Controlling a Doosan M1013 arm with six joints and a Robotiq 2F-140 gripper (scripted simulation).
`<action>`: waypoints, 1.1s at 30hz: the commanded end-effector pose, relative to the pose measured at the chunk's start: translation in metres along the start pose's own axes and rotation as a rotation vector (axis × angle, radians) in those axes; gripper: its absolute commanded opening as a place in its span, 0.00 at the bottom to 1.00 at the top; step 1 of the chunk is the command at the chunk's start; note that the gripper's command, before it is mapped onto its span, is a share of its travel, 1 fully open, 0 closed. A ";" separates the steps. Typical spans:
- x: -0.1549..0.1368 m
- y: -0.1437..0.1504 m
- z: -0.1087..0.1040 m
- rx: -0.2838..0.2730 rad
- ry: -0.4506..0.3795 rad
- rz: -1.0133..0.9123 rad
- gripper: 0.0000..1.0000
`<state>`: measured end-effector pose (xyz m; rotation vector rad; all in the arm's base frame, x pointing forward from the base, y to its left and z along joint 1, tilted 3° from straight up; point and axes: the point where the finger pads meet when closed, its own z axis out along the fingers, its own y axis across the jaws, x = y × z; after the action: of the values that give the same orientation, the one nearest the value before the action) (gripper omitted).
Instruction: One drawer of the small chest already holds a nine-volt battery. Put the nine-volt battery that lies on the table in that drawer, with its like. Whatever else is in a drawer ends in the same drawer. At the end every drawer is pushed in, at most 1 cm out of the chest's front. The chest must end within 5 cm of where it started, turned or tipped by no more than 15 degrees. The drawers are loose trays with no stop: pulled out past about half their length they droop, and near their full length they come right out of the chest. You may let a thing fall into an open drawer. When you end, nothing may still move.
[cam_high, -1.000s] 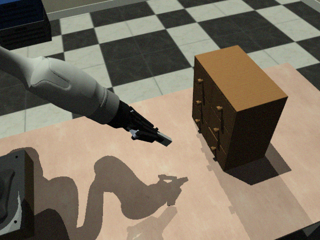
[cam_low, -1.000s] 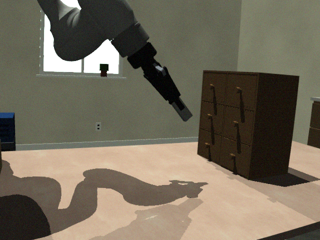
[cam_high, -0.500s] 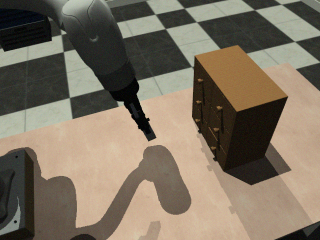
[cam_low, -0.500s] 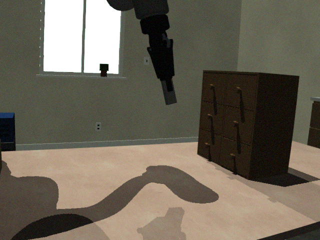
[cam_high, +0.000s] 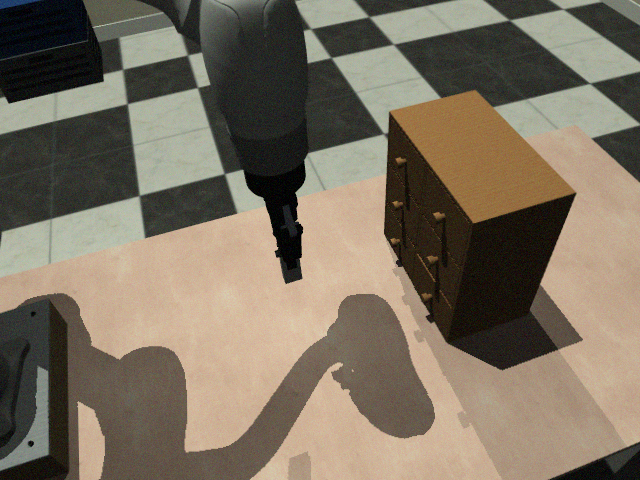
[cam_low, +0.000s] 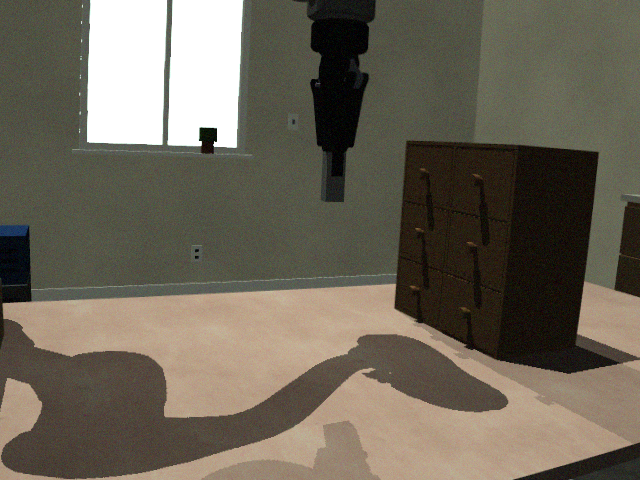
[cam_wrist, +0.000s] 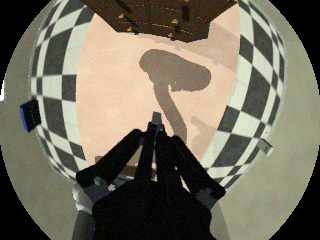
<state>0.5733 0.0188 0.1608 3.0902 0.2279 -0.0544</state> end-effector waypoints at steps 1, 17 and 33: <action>0.003 0.000 -0.002 0.007 -0.006 0.000 0.00; 0.003 0.000 -0.002 0.007 -0.006 0.000 1.00; 0.003 0.000 -0.002 0.007 -0.006 0.000 1.00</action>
<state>0.5729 0.0186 0.1612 3.0915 0.2290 -0.0657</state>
